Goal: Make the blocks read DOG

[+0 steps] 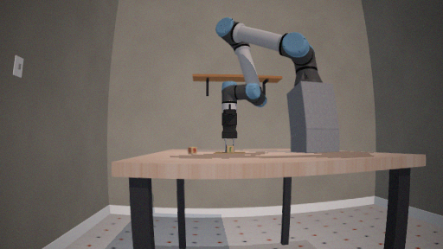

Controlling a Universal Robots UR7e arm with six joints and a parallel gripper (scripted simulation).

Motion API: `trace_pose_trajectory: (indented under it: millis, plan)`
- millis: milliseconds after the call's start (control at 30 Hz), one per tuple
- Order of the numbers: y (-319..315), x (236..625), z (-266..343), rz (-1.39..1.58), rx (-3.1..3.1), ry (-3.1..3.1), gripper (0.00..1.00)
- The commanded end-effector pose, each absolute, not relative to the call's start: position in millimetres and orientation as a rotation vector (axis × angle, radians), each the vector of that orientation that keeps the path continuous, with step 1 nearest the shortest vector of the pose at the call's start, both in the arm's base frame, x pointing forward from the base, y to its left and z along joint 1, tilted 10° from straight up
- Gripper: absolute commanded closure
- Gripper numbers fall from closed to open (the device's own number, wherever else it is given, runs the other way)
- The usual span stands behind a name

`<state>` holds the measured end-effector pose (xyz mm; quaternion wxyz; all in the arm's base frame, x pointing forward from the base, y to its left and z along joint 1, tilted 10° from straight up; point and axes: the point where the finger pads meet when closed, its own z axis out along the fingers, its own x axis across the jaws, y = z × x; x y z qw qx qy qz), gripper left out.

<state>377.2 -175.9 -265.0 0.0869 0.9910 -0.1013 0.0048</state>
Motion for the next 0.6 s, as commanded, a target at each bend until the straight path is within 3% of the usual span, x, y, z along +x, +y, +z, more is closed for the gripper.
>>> trace_pose_trajectory:
  millis: [0, 333, 367, 533, 567]
  plan:
    - [-176.1, 377.6, -264.6, 0.016, 2.951, -0.302, 0.43]
    - [-176.1, 377.6, -264.6, 0.016, 2.951, -0.302, 0.43]
    - [-176.1, 377.6, -264.6, 0.016, 2.951, -0.302, 0.37]
    - [-176.1, 377.6, -264.6, 0.016, 2.951, -0.302, 0.31]
    - [-176.1, 377.6, -264.6, 0.016, 2.951, -0.302, 0.25]
